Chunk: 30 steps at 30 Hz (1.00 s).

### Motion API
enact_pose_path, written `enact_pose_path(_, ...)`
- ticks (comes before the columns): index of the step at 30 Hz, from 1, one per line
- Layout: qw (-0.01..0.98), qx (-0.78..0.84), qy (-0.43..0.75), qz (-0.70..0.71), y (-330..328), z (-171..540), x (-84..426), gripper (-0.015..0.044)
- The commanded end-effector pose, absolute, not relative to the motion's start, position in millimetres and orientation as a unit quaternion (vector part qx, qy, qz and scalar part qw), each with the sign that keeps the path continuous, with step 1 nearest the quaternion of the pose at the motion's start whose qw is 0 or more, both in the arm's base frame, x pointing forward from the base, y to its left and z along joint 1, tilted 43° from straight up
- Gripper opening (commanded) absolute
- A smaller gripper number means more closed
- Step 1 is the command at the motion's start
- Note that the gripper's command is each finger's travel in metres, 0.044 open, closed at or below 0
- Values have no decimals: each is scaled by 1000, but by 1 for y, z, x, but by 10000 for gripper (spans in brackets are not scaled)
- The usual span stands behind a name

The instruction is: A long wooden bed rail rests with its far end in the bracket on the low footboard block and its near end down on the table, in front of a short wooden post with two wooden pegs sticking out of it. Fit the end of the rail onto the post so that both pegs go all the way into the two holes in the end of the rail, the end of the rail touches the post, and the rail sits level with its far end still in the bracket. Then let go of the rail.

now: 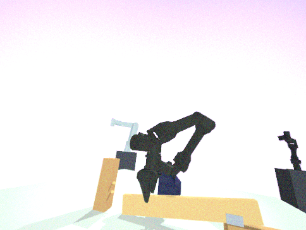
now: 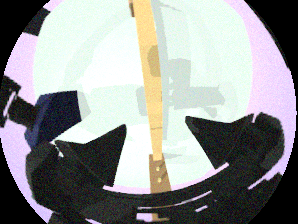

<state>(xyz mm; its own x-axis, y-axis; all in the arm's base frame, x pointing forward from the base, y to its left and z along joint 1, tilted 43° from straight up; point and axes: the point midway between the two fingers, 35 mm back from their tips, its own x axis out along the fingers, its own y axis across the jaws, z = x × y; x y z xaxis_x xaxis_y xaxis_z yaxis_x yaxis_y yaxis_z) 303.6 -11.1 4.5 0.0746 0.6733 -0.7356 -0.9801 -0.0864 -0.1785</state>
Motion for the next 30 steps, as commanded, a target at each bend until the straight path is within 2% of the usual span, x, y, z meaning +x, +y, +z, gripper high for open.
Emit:
enact_pose_path(1,642,-353,216,645,-7,1,304,440)
enact_pose_path(26,643,-352,214,645,21,-24,304,440)
enact_pose_path(30,643,-352,214,645,21,-24,304,335)
